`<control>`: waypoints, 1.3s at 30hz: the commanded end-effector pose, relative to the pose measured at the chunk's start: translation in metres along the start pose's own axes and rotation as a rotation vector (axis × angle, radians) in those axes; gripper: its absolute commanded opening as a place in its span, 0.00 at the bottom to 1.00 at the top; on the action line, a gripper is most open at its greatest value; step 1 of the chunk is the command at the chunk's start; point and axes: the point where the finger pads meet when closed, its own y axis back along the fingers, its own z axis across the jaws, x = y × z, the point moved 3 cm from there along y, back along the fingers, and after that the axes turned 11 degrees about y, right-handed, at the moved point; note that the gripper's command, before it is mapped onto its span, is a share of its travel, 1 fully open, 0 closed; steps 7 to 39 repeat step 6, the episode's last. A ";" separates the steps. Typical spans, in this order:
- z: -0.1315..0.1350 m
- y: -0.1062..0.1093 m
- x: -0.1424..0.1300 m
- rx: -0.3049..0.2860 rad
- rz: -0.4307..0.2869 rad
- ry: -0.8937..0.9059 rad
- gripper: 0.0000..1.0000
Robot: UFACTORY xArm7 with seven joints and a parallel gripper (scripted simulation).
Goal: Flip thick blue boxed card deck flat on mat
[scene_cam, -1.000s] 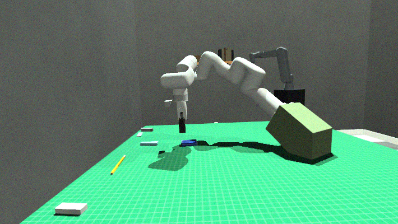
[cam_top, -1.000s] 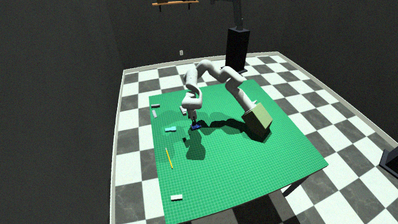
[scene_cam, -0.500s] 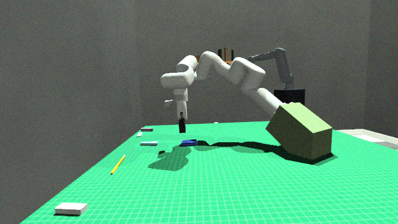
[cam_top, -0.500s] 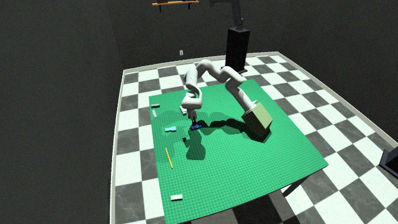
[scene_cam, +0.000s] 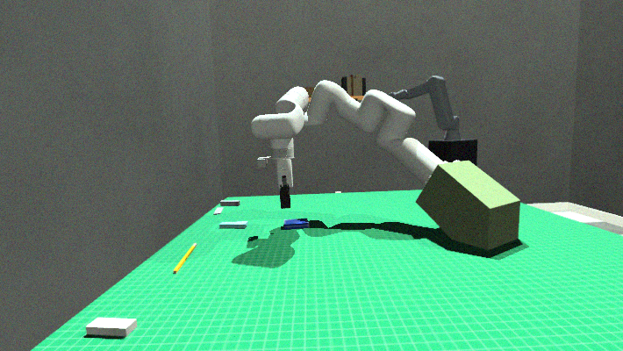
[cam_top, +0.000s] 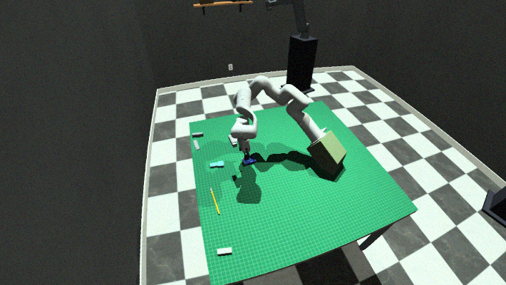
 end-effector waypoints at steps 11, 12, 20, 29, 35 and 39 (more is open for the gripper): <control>-0.001 0.002 0.001 0.002 0.004 0.000 1.00; -0.001 0.002 0.001 0.002 0.004 0.000 1.00; -0.001 0.002 0.001 0.002 0.004 0.000 1.00; -0.001 0.002 0.001 0.002 0.004 0.000 1.00; -0.001 0.002 0.001 0.002 0.004 0.000 1.00; -0.001 0.002 0.001 0.002 0.004 0.000 1.00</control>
